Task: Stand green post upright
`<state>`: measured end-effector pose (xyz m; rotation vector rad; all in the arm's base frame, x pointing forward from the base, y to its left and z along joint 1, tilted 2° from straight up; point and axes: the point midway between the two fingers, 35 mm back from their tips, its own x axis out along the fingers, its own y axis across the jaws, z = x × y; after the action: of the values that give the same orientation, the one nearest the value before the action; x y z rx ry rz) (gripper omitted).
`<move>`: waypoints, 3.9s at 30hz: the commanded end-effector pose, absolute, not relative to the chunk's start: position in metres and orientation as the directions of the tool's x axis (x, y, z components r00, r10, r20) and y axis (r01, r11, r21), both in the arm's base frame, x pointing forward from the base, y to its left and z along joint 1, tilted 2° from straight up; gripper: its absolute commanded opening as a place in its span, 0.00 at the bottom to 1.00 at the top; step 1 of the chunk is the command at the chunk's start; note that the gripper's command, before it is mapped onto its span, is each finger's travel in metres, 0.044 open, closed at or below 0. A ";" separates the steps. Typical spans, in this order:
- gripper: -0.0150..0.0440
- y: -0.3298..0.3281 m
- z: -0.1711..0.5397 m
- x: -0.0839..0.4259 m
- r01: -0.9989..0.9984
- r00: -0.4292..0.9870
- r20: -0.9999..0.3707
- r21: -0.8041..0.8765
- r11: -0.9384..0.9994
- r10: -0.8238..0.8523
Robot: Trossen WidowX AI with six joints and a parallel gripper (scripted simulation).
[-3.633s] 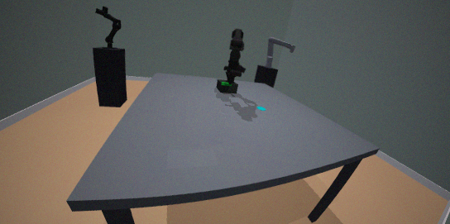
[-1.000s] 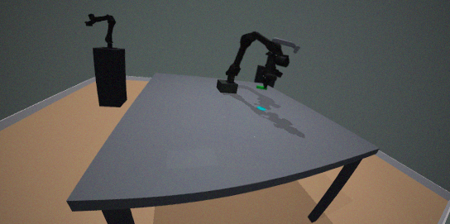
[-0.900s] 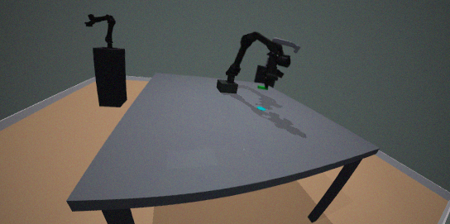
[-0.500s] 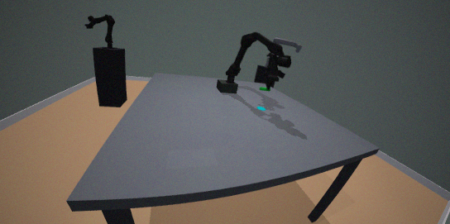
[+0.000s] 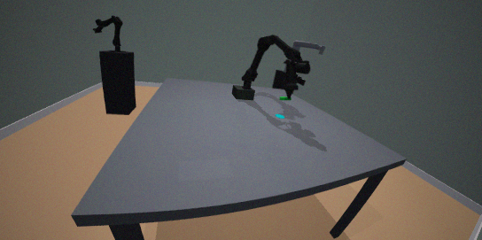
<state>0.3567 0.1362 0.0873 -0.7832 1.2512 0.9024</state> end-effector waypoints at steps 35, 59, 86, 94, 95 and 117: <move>0.29 0.141 0.064 0.380 -0.847 0.195 -0.906 0.037 0.530 0.375; 0.29 0.140 0.058 0.391 -0.830 0.272 -0.821 0.064 0.554 0.502; 0.29 0.136 0.057 0.397 -0.824 0.348 -0.701 0.089 0.559 0.623; 0.29 0.134 0.057 0.398 -0.825 0.366 -0.662 0.093 0.557 0.654; 0.29 0.134 0.057 0.398 -0.826 0.369 -0.657 0.094 0.556 0.658; 0.29 0.128 0.061 0.395 -0.835 0.409 -0.544 0.100 0.541 0.732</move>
<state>0.3979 0.1284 0.0616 -0.2155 0.5932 0.9883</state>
